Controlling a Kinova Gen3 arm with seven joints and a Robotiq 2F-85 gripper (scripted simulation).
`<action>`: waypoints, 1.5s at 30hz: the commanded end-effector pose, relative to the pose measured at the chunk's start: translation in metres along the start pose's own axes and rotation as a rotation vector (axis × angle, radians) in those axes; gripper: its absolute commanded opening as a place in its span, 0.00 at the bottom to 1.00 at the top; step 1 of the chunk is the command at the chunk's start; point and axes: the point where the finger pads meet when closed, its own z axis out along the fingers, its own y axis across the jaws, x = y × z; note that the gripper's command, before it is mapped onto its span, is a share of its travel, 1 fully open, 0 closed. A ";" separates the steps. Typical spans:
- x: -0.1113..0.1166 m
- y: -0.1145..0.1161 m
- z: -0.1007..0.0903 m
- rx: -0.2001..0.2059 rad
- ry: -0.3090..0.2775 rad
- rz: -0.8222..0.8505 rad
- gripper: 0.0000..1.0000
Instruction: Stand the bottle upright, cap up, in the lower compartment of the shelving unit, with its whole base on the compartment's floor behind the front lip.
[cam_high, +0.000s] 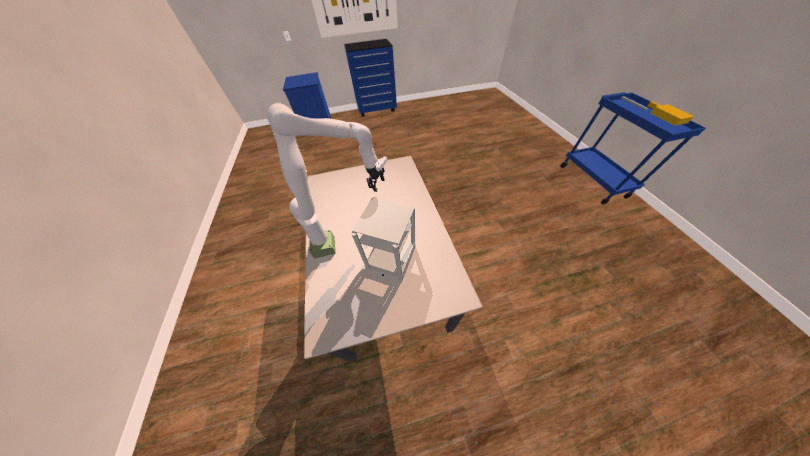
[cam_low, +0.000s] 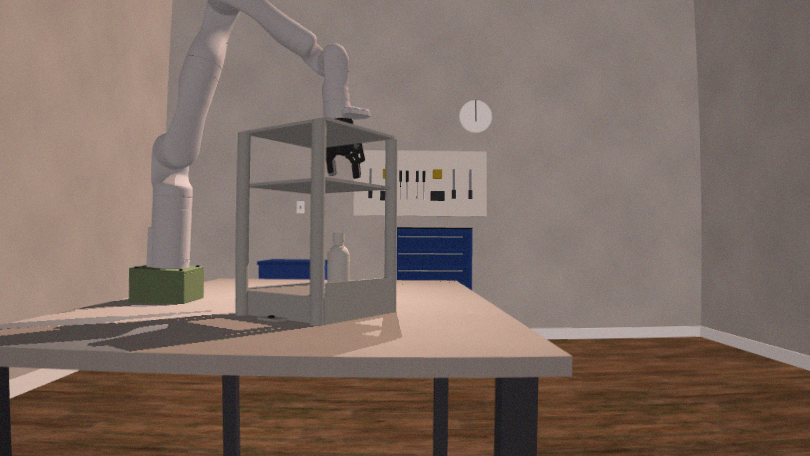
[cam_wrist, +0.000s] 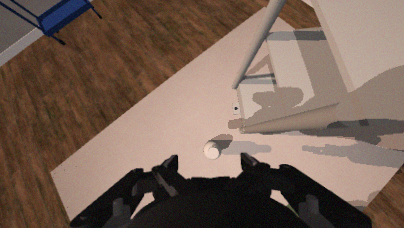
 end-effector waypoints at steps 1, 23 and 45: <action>0.002 0.001 0.000 0.000 0.000 0.004 1.00; -0.003 0.004 0.002 -0.007 -0.049 -0.015 1.00; -0.006 0.006 0.004 -0.014 -0.090 -0.030 1.00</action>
